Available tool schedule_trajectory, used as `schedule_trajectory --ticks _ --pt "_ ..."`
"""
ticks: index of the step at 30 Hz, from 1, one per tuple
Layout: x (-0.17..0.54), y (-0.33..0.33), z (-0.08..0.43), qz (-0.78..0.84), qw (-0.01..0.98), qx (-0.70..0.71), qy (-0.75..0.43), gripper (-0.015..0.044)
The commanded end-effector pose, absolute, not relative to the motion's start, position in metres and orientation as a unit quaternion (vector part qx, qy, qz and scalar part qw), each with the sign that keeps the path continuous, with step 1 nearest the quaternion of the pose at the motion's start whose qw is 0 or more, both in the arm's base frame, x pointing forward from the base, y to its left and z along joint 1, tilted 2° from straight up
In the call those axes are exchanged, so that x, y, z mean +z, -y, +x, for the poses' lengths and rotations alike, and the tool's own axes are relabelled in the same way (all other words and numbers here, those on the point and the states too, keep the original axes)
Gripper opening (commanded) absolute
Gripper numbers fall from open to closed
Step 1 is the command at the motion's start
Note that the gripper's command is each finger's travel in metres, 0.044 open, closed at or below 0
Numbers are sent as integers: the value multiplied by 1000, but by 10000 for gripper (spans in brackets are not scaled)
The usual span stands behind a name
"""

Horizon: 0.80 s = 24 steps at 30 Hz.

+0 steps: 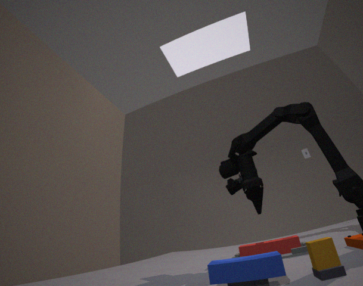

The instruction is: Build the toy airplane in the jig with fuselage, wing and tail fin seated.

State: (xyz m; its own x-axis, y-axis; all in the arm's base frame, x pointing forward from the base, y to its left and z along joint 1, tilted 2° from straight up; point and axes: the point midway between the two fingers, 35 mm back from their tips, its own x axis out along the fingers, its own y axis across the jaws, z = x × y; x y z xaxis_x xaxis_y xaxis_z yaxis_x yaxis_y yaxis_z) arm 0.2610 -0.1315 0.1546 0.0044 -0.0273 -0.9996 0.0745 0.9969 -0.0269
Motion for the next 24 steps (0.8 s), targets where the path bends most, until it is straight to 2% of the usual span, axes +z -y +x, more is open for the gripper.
schedule_trajectory --ticks 1,7,15,21,24 --pt "157 132 263 -12 708 -9 -706 440" --pt "156 114 277 -11 709 -8 -705 440" --pt "148 -3 327 -7 711 -4 -703 440" --pt "140 -103 331 -4 710 -1 -704 440" --pt "139 -115 330 -4 710 -1 -704 440"
